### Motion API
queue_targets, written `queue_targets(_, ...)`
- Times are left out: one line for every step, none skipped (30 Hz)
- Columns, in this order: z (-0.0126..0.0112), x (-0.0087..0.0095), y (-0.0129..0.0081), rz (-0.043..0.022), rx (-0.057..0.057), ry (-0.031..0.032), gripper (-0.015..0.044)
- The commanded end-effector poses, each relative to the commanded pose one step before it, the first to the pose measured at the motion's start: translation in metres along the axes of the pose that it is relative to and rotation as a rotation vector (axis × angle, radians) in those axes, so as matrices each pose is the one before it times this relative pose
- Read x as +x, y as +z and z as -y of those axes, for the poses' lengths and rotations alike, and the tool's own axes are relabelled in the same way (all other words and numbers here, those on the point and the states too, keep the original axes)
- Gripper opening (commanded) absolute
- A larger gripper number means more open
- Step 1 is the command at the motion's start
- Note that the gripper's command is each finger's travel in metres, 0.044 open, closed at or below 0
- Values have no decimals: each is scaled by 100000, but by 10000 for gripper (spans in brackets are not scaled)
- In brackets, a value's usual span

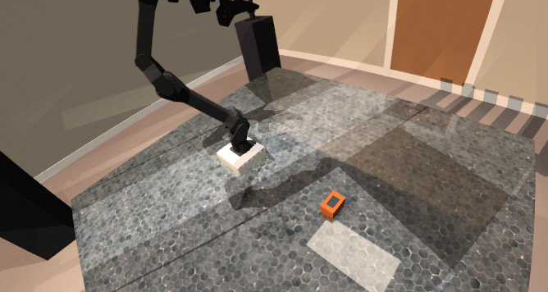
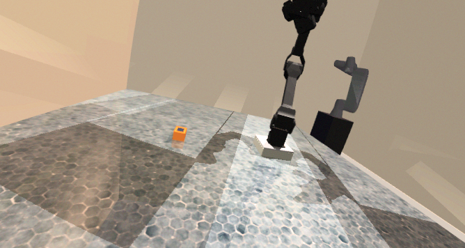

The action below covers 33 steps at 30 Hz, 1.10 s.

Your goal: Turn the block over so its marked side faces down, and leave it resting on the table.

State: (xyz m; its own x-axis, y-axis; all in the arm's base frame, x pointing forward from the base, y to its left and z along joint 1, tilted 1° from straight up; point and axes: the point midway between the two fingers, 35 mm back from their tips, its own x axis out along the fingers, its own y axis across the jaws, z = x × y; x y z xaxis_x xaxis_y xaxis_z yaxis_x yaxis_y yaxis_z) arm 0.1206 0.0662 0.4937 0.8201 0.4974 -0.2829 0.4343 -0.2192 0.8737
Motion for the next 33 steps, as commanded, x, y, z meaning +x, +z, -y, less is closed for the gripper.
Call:
queue_targets(30,88,-44,279,-544,-125,426)
queue_targets(88,266,-128,833,-1626,-385,440)
queue_targets(142,451,-206,1378,-2690,-681,440)
queue_targets(188,647,-273,1904,-3724,-1035,440)
queue_targets(223,856,-327,2397,-4715,-1468,440)
queue_targets(246,1082,-362,2835,-5648,-1997,440)
queue_targets(238,1227,-348,2964,-6042,-2435,440)
queue_targets(210,1275,-300,2807,-5921,-2695,440)
queue_targets(186,1315,-248,2612,-5769,-2928,440)
queue_targets(168,1353,-194,2396,-5618,-3143,440)
queue_targets(185,1459,-266,1794,-6817,-3730,440)
queue_targets(177,1567,-217,1535,-6963,-4100,440)
queue_targets(167,1601,-154,1159,-6774,-4257,440)
queue_targets(165,1632,-91,765,-6585,-4373,440)
queue_targets(172,1660,-30,357,-6397,-4446,440)
queue_targets(187,1684,30,-60,-6211,-4476,440)
queue_targets(211,1705,86,-481,-6026,-4462,440)
queue_targets(241,1722,137,-901,-5844,-4402,440)
queue_targets(279,1736,184,-1316,-5664,-4297,440)
queue_targets(323,1746,225,-1720,-5487,-4148,440)
queue_targets(372,1750,259,-2105,-5304,-3949,440)
queue_targets(427,1757,287,-2478,-5144,-3724,440)
queue_targets(486,1758,307,-2822,-4977,-3451,440)
queue_targets(530,1706,310,-3046,-4681,-3059,440)
queue_targets(529,1539,285,-2988,-4106,-2490,440)
queue_targets(584,1546,285,-3213,-4022,-2225,440)
queue_targets(643,1556,279,-3429,-3952,-1939,440)
queue_targets(701,1560,266,-3613,-3872,-1622,440)
queue_targets(758,1560,247,-3765,-3790,-1280,440)
queue_targets(814,1556,220,-3882,-3705,-916,440)
queue_targets(867,1548,186,-3960,-3617,-535,440)
queue_targets(916,1535,146,-3998,-3529,-143,440)
queue_targets(960,1518,100,-3990,-3438,256,440)
